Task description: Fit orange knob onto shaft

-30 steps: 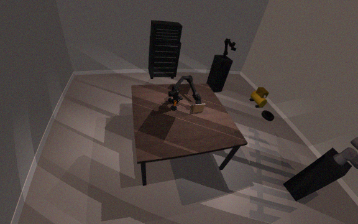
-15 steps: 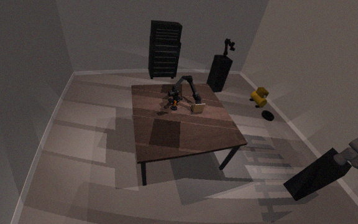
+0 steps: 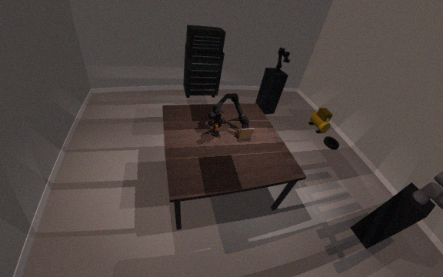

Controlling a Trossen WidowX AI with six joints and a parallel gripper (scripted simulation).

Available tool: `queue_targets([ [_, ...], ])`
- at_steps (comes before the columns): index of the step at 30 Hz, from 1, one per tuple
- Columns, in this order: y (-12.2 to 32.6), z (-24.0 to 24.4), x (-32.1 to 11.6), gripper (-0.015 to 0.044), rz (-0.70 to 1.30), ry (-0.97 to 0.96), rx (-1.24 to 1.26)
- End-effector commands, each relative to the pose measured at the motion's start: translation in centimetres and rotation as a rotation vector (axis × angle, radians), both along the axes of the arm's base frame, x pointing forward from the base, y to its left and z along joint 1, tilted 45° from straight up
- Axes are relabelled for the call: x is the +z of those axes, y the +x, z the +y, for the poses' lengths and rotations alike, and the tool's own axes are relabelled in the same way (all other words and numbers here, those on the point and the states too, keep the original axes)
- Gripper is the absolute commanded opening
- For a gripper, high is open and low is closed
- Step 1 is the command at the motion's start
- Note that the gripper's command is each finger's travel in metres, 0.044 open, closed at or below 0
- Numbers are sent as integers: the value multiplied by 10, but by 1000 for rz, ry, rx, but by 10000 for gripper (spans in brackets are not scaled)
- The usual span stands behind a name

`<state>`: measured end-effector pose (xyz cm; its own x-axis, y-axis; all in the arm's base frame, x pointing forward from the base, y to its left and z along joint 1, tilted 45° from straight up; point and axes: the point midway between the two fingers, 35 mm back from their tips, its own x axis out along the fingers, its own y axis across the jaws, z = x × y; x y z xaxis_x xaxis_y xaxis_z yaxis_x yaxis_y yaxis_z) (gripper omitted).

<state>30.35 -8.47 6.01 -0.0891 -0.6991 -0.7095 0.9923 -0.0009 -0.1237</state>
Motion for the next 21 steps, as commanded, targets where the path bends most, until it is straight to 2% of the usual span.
queue_targets([
  [1,1,0,0,0,-22,-2,-19],
  [21,0,-2,-2,0,-56,-6,-54],
])
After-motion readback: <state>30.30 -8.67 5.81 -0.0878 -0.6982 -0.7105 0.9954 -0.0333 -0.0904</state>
